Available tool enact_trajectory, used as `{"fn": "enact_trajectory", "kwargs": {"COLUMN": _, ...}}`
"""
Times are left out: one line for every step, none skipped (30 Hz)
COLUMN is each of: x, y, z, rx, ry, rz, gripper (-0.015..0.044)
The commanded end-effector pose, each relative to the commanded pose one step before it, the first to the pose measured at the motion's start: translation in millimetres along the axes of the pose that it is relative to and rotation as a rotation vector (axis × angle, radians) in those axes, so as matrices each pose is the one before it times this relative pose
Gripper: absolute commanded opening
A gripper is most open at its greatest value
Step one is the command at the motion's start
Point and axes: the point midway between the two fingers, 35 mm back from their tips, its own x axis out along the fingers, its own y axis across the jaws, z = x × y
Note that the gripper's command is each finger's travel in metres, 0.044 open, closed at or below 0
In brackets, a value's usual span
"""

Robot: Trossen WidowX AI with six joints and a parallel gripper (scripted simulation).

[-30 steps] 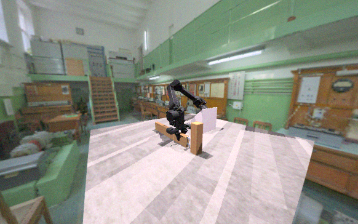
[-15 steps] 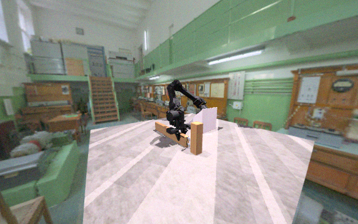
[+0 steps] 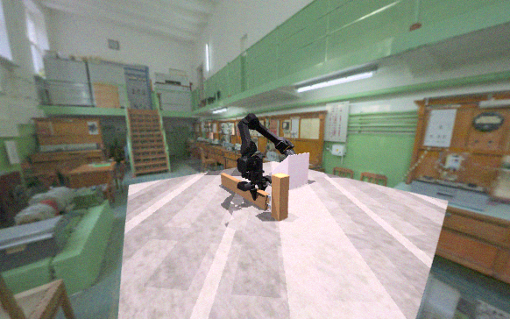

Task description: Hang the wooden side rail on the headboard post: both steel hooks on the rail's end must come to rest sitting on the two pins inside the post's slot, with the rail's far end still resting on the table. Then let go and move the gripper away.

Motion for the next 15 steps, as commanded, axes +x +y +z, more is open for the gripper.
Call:
{"fn": "enact_trajectory", "kwargs": {"x": -4.67, "y": 1.52, "z": -1.20, "rx": 0.0066, "ry": -0.00088, "rz": 0.01000, "gripper": 0.0000}}
{"fn": "enact_trajectory", "kwargs": {"x": -0.17, "y": 0.00, "z": 0.00, "rx": 0.0000, "ry": 0.00001, "rz": 0.00000, "gripper": 0.0000}}
{"fn": "enact_trajectory", "kwargs": {"x": -0.17, "y": 0.00, "z": 0.00, "rx": 0.0000, "ry": 0.00001, "rz": 0.00000, "gripper": 0.0000}}
{"fn": "enact_trajectory", "kwargs": {"x": -0.17, "y": 0.00, "z": 0.00, "rx": 0.0000, "ry": 0.00001, "rz": 0.00000, "gripper": 0.0000}}
{"fn": "enact_trajectory", "kwargs": {"x": -0.17, "y": 0.00, "z": 0.00, "rx": 0.0000, "ry": 0.00001, "rz": 0.00000, "gripper": 0.0000}}
{"fn": "enact_trajectory", "kwargs": {"x": -0.17, "y": 0.00, "z": 0.00, "rx": 0.0000, "ry": 0.00001, "rz": 0.00000, "gripper": 0.0000}}
{"fn": "enact_trajectory", "kwargs": {"x": -0.17, "y": 0.00, "z": 0.00, "rx": 0.0000, "ry": 0.00001, "rz": 0.00000, "gripper": 0.0000}}
{"fn": "enact_trajectory", "kwargs": {"x": -0.17, "y": 0.00, "z": 0.00, "rx": 0.0000, "ry": 0.00001, "rz": 0.00000, "gripper": 0.0000}}
{"fn": "enact_trajectory", "kwargs": {"x": -0.17, "y": 0.00, "z": 0.00, "rx": 0.0000, "ry": 0.00001, "rz": 0.00000, "gripper": 0.0000}}
{"fn": "enact_trajectory", "kwargs": {"x": -0.17, "y": 0.00, "z": 0.00, "rx": 0.0000, "ry": 0.00001, "rz": 0.00000, "gripper": 0.0000}}
{"fn": "enact_trajectory", "kwargs": {"x": -0.17, "y": 0.00, "z": 0.00, "rx": 0.0000, "ry": 0.00001, "rz": 0.00000, "gripper": 0.0000}}
{"fn": "enact_trajectory", "kwargs": {"x": -0.17, "y": 0.00, "z": 0.00, "rx": 0.0000, "ry": 0.00001, "rz": 0.00000, "gripper": 0.0000}}
{"fn": "enact_trajectory", "kwargs": {"x": -0.17, "y": 0.00, "z": 0.00, "rx": 0.0000, "ry": 0.00001, "rz": 0.00000, "gripper": 0.0000}}
{"fn": "enact_trajectory", "kwargs": {"x": -0.17, "y": 0.00, "z": 0.00, "rx": 0.0000, "ry": 0.00001, "rz": 0.00000, "gripper": 0.0000}}
{"fn": "enact_trajectory", "kwargs": {"x": -0.17, "y": 0.00, "z": 0.00, "rx": 0.0000, "ry": 0.00001, "rz": 0.00000, "gripper": 0.0000}}
